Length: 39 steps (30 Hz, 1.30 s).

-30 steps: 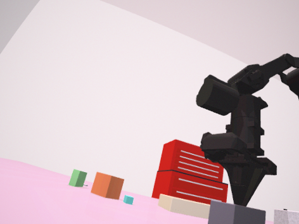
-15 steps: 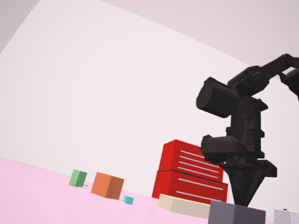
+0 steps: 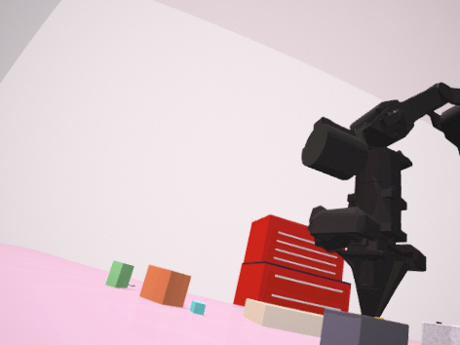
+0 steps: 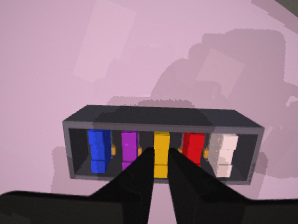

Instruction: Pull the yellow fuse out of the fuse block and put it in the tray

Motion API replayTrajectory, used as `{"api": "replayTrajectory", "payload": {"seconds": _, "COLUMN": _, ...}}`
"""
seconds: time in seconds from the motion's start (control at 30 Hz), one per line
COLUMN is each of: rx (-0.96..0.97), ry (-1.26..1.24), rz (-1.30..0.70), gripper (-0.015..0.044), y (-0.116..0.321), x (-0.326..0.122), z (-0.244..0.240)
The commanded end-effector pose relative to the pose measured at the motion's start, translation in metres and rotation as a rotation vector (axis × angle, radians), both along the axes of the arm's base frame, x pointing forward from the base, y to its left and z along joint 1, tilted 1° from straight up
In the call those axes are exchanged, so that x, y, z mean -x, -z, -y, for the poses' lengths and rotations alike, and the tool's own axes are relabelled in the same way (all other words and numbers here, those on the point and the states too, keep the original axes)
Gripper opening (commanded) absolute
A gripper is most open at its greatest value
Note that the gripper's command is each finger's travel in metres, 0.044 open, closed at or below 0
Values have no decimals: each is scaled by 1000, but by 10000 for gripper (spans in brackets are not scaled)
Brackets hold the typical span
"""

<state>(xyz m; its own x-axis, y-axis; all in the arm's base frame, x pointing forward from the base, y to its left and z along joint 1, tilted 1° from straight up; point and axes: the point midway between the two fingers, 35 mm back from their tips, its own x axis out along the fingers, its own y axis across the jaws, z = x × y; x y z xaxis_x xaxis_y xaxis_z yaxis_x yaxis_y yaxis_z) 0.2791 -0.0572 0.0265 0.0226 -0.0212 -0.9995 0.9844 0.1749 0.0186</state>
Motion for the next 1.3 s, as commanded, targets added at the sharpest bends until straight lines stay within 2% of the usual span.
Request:
{"api": "replayTrajectory", "payload": {"seconds": 0.0, "rx": 0, "ry": 1, "rz": 0, "gripper": 0, "y": -2, "x": 0, "z": 0}}
{"api": "replayTrajectory", "payload": {"seconds": 1.27, "rx": 1, "ry": 3, "rz": -1, "gripper": 0, "y": -21, "x": 0, "z": 0}}
